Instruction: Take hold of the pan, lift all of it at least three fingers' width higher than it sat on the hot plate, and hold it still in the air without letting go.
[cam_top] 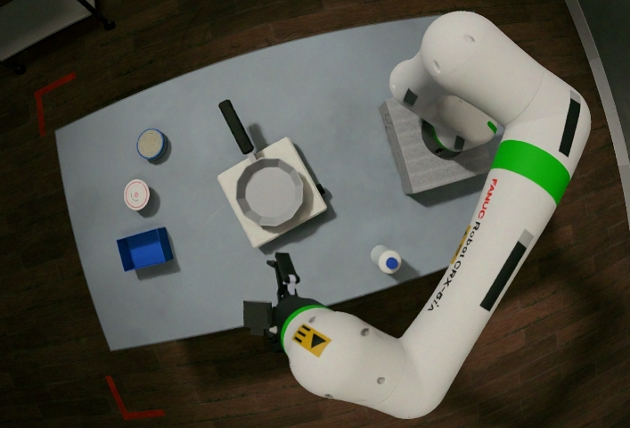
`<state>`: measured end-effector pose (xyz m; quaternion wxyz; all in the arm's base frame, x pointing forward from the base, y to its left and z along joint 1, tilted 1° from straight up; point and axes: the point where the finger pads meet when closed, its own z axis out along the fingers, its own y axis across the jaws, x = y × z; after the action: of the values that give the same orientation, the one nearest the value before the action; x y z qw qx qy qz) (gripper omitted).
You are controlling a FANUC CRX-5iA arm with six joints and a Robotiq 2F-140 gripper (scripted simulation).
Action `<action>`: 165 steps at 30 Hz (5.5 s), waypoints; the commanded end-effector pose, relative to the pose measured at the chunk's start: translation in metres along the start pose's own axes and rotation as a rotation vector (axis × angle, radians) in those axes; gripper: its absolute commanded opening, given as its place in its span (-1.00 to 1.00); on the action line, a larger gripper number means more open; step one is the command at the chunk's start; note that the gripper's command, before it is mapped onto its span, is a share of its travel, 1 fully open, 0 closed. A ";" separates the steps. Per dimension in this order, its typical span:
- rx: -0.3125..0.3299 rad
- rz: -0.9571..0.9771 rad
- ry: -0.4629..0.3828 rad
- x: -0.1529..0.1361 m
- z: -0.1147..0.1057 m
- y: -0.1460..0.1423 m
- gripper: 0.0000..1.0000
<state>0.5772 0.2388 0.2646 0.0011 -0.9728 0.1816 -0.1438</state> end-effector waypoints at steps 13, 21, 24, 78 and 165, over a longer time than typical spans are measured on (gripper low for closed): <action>0.001 0.000 0.001 0.001 -0.001 0.000 1.00; 0.006 0.002 0.002 0.001 0.000 0.002 -0.19; 0.025 0.007 0.004 0.002 0.001 0.009 -0.19; 0.996 0.310 0.145 0.047 0.102 0.372 -0.19; 1.285 0.399 0.193 0.031 0.226 0.485 -0.19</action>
<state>0.4966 -0.2366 0.0294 0.5893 -0.7096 0.2359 -0.3058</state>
